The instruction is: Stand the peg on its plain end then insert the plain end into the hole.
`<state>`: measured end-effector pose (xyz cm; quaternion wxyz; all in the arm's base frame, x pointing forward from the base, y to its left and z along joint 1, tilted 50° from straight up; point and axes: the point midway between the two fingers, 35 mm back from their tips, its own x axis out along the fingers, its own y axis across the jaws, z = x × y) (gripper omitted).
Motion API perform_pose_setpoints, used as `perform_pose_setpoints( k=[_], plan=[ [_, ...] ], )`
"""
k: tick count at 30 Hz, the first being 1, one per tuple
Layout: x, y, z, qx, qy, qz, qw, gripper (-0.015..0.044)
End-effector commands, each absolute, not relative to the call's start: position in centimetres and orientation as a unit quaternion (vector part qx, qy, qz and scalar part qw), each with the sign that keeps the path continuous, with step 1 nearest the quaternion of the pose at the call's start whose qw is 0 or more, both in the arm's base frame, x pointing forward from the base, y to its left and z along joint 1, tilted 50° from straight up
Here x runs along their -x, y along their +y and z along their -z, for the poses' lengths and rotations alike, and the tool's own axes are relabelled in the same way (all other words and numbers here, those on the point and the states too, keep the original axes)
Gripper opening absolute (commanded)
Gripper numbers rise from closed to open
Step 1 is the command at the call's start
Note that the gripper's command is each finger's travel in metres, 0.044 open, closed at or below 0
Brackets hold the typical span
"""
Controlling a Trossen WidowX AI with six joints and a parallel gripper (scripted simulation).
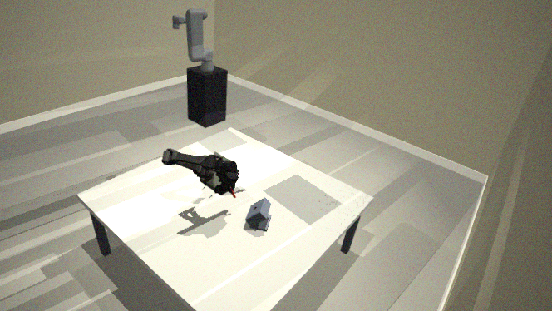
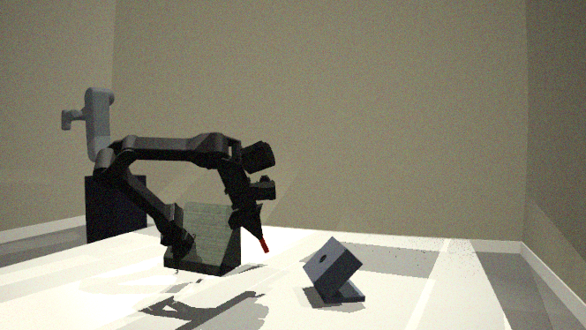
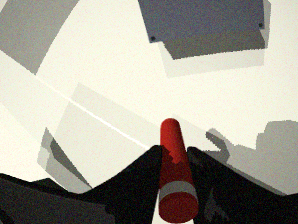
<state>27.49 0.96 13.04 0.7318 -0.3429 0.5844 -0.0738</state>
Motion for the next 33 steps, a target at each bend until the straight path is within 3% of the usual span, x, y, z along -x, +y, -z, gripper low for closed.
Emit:
perform_pose_setpoints(
  k=[1, 33],
  plan=[
    [-27.9, 1.1, -13.3, 0.341, 0.572, 0.065, 0.743, 0.0],
    [-32.2, 2.4, -15.9, 0.346, 0.457, 0.014, 0.819, 0.0]
  ],
)
